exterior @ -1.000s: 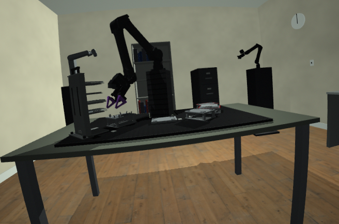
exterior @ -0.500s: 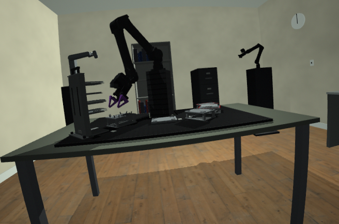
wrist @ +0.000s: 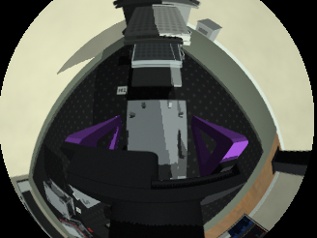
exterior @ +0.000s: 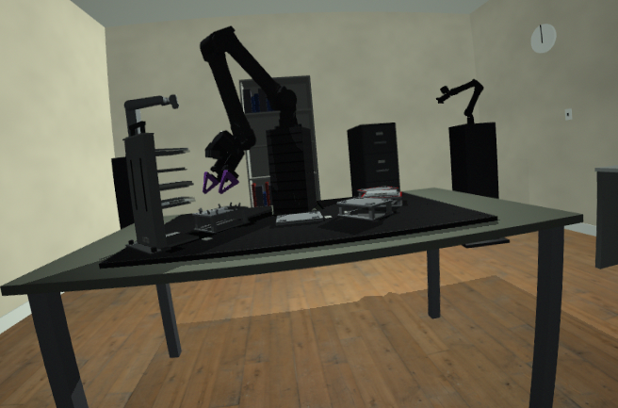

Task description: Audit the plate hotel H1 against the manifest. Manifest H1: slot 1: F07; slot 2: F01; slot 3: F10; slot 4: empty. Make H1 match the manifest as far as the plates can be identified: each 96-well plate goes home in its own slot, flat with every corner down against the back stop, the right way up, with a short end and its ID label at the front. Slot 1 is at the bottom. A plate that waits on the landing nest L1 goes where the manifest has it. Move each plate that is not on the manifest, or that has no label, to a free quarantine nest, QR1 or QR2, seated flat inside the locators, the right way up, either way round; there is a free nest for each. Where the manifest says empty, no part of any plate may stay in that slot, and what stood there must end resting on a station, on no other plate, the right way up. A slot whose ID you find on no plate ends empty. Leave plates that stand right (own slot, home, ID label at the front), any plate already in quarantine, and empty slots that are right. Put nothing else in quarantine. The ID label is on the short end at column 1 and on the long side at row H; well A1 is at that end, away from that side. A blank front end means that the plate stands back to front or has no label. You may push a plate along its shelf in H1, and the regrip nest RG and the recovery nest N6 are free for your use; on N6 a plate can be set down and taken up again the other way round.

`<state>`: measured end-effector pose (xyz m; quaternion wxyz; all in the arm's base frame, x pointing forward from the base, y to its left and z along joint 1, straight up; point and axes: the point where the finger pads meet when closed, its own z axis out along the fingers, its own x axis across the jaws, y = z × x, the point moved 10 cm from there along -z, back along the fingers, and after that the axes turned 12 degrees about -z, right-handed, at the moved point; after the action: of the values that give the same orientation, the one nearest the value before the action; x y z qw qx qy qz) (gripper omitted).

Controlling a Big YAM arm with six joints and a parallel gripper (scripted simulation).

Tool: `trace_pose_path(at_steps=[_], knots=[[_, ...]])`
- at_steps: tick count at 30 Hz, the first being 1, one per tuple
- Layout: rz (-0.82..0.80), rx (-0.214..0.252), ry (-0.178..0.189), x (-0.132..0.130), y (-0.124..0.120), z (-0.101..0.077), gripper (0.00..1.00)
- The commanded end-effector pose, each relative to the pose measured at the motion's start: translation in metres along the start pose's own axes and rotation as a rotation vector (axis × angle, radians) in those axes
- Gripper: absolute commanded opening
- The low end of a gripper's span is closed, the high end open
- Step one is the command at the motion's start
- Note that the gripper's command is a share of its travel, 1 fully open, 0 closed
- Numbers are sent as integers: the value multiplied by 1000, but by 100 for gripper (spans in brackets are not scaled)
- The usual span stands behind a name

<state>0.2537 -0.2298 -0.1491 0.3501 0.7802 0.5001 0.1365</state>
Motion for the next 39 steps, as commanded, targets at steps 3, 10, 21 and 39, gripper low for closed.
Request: trace_pose_path(at_steps=[3,10,21,39], knots=[[-11,-51,-19,-8,14,-14,100],[-11,-50,-19,-7,13,-22,100],[-11,-48,-19,-7,10,-41,100],[-13,-33,-12,-3,-4,-48,100]])
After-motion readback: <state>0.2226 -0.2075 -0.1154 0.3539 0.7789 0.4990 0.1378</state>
